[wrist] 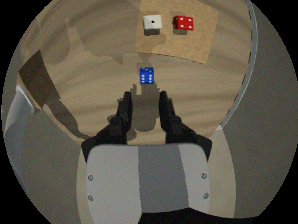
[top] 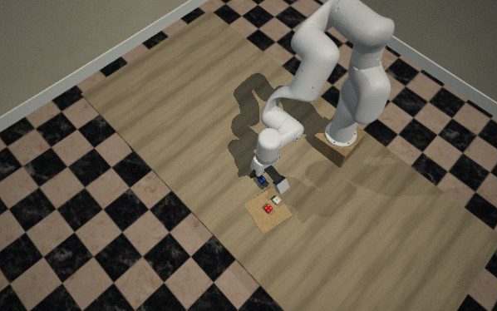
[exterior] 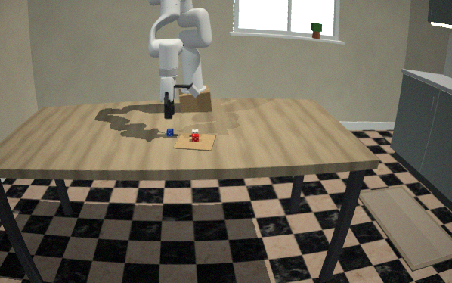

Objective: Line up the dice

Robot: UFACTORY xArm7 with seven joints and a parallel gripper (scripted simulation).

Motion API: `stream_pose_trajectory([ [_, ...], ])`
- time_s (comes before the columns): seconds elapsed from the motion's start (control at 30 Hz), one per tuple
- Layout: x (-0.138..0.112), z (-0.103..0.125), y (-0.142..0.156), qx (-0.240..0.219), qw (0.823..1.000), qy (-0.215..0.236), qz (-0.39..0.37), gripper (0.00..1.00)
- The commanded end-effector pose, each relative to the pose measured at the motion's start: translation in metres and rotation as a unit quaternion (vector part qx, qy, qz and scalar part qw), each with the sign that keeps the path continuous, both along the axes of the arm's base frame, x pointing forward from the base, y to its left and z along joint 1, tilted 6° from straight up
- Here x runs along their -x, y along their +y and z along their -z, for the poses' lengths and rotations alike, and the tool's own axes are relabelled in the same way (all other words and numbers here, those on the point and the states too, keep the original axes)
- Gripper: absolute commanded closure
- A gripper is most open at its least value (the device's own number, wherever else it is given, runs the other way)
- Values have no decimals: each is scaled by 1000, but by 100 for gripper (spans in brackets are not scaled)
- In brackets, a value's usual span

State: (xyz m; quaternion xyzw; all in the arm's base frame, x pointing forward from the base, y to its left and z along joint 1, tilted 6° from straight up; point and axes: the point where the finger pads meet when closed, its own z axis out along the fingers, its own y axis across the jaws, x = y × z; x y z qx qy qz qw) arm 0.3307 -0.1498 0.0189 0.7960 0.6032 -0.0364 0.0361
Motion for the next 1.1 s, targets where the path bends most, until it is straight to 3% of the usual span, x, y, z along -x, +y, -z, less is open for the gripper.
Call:
stream_pose_trajectory([
  [0.0,-2,1,-1,1,1000,-2,0,58],
  [1.07,-1,41,-4,1,1000,-2,0,58],
])
